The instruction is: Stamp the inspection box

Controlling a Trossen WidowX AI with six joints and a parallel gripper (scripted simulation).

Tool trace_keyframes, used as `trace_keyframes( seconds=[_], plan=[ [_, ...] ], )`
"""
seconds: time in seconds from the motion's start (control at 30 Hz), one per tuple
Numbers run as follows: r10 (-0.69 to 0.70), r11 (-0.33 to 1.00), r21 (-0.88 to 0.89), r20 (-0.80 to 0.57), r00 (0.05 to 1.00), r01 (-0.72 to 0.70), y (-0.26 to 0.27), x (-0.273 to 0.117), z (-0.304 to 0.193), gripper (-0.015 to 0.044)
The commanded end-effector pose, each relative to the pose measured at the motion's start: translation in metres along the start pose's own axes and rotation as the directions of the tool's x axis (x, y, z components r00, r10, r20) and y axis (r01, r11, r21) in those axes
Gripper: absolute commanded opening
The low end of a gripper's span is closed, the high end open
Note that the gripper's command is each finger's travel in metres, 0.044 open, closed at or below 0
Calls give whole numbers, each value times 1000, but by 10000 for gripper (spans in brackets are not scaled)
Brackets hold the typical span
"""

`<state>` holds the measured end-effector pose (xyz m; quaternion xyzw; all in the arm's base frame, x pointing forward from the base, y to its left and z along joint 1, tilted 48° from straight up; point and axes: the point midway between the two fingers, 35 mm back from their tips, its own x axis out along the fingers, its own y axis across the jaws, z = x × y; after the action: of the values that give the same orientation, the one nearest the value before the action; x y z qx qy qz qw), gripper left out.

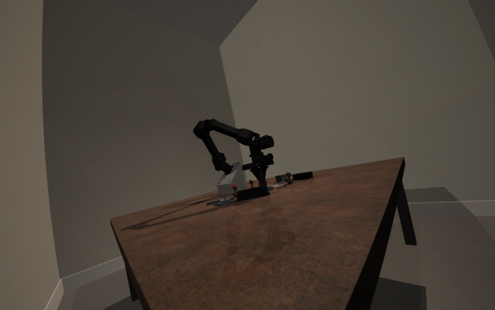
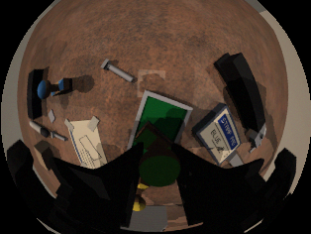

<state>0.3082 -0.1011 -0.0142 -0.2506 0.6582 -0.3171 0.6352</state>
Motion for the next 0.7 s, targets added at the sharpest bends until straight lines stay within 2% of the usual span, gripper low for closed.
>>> trace_keyframes(
  seconds=[0.0, 0.67],
  plan=[
    [-4, 1000, -5, 1, 1000, 4, 0, 3, -1, 0],
    [-6, 1000, 0, 0, 1000, 6, -1, 12, -1, 0]
  ],
)
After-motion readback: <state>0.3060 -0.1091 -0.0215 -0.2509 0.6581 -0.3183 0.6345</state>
